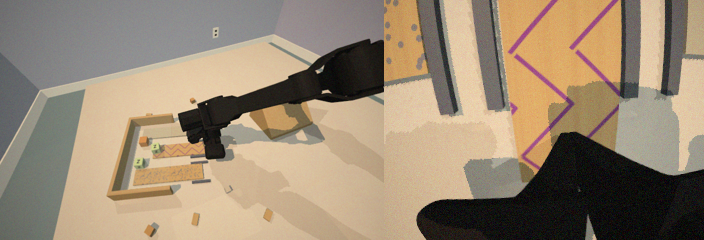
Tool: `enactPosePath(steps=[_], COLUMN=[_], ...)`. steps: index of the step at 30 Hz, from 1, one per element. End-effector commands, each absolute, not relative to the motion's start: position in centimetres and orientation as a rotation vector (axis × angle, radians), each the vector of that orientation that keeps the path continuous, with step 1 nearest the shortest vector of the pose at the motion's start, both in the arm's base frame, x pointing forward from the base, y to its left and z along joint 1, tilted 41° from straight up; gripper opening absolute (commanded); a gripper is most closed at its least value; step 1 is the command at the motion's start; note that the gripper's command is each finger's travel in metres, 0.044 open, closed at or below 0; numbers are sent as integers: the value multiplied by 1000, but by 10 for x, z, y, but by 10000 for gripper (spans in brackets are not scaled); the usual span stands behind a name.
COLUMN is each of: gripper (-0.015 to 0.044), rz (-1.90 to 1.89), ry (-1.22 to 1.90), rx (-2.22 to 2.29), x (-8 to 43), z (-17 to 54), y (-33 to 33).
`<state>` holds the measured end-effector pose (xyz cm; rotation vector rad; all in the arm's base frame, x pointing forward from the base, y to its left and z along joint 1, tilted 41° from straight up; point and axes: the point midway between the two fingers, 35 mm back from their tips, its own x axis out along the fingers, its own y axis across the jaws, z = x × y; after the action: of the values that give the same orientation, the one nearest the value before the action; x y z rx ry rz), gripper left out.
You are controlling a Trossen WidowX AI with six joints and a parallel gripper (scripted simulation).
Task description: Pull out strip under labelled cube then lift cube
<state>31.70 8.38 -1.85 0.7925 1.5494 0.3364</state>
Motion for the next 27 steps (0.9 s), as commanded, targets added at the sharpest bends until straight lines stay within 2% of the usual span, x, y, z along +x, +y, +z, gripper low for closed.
enactPosePath(steps=[1, 27], gripper=[0, 0], rz=[338, 338], ry=[1569, 1571], rx=[799, 800], x=[306, 268], z=[-20, -13], y=[88, 98])
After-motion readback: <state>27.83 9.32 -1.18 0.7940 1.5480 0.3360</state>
